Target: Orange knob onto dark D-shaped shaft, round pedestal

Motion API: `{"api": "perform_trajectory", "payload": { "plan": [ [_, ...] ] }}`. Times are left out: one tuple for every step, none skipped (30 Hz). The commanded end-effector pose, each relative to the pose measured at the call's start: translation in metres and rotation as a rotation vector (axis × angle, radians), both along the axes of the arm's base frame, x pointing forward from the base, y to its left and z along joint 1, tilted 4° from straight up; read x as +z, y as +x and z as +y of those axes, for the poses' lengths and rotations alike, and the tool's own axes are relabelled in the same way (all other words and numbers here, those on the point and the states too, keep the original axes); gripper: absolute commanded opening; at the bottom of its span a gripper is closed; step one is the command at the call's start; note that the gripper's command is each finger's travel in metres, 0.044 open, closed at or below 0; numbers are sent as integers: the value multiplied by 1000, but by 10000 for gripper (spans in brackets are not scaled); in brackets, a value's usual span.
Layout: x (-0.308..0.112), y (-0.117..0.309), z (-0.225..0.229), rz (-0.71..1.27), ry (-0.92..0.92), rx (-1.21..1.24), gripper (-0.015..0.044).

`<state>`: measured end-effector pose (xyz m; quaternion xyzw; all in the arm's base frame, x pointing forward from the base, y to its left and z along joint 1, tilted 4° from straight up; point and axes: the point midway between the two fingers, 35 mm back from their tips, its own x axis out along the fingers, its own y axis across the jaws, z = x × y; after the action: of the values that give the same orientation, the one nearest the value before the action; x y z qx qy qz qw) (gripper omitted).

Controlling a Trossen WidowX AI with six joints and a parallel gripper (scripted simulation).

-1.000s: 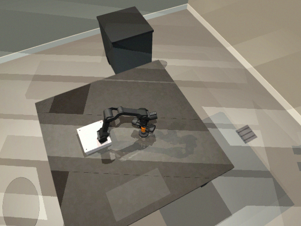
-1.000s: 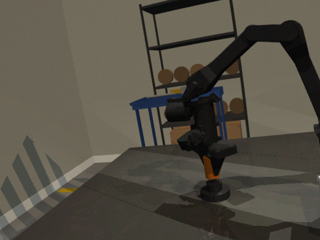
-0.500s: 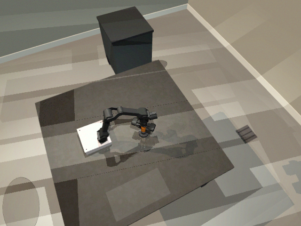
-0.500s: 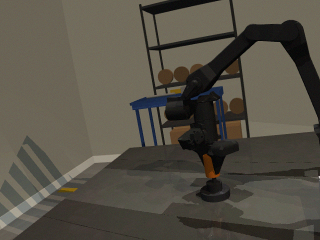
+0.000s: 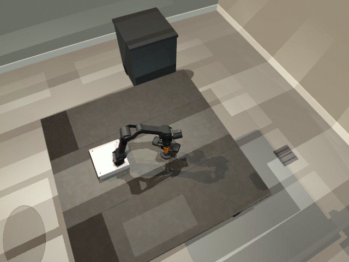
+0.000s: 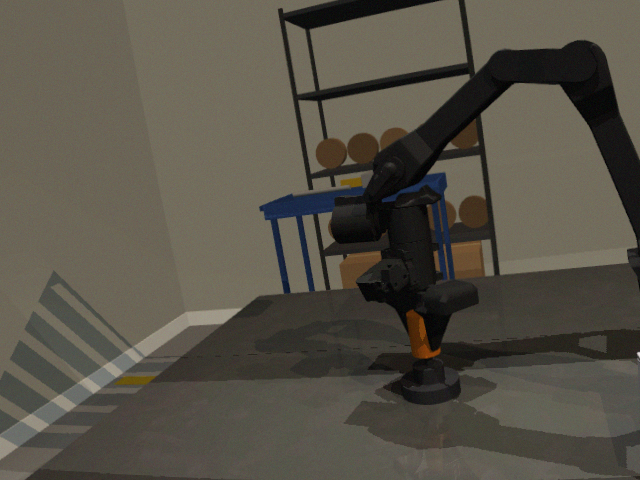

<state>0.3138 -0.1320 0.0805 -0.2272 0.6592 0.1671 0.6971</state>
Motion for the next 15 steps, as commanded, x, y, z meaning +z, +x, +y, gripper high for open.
{"api": "perform_trajectory", "payload": {
  "plan": [
    [3,0,1,-2,3,4,0],
    [4,0,1,-2,3,4,0],
    [4,1,1,-2,3,4,0],
    [4,1,1,-1,2,15,0],
    [4,1,0,0,1,30,0],
    [4,1,0,1,0,48,0],
    [3,1,0,2,-1,56,0],
    [2,1,0,2,-1,56,0],
    [2,0,1,2,-1,56,0],
    [2,0,1,2,-1,56,0],
    [1,0,1,2,-1,56,0],
    [1,0,1,2,-1,56,0],
    [1,0,1,2,-1,56,0],
    [1,0,1,2,-1,56,0],
    [0,0,1,2,-1,56,0]
  ]
}}
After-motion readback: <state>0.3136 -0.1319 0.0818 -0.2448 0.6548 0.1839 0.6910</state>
